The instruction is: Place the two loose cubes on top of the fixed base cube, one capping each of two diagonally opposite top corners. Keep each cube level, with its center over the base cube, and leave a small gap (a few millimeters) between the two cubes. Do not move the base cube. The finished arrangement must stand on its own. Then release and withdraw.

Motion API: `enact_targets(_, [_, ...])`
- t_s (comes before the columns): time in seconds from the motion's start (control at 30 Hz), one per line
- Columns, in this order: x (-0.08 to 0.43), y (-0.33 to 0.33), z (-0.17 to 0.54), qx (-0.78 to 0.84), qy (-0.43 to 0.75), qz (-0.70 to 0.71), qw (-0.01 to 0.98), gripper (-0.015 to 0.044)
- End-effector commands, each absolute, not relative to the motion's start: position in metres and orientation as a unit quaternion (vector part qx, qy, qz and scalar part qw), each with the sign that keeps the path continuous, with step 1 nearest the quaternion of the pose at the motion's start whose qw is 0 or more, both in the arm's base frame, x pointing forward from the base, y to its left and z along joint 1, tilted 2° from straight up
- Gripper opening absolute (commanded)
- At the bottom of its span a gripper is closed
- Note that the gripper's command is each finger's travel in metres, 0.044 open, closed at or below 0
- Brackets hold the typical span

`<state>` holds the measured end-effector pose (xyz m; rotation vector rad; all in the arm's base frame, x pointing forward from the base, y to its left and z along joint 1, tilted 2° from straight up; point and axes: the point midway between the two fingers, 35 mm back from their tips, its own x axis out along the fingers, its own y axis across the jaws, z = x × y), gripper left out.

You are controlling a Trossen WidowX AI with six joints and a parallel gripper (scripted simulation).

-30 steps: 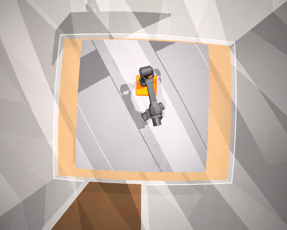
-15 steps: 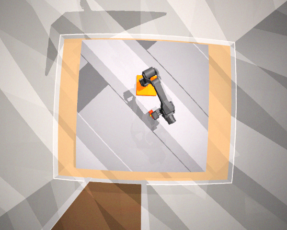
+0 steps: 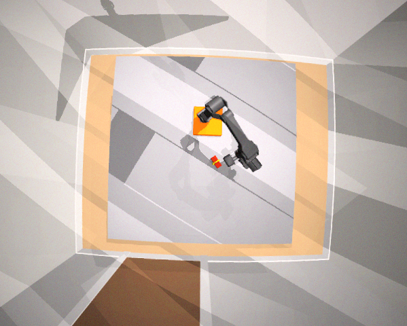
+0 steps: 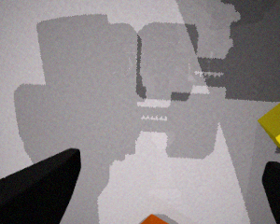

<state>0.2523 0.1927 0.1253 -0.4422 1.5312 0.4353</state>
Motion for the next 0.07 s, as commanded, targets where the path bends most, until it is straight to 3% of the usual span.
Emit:
enact_targets(0.0, [0.2516,0.1939,0.1254,-0.195,0.683,0.193,0.677,0.0400])
enact_targets(0.03, [0.2516,0.1939,0.1254,-0.195,0.683,0.193,0.677,0.0400])
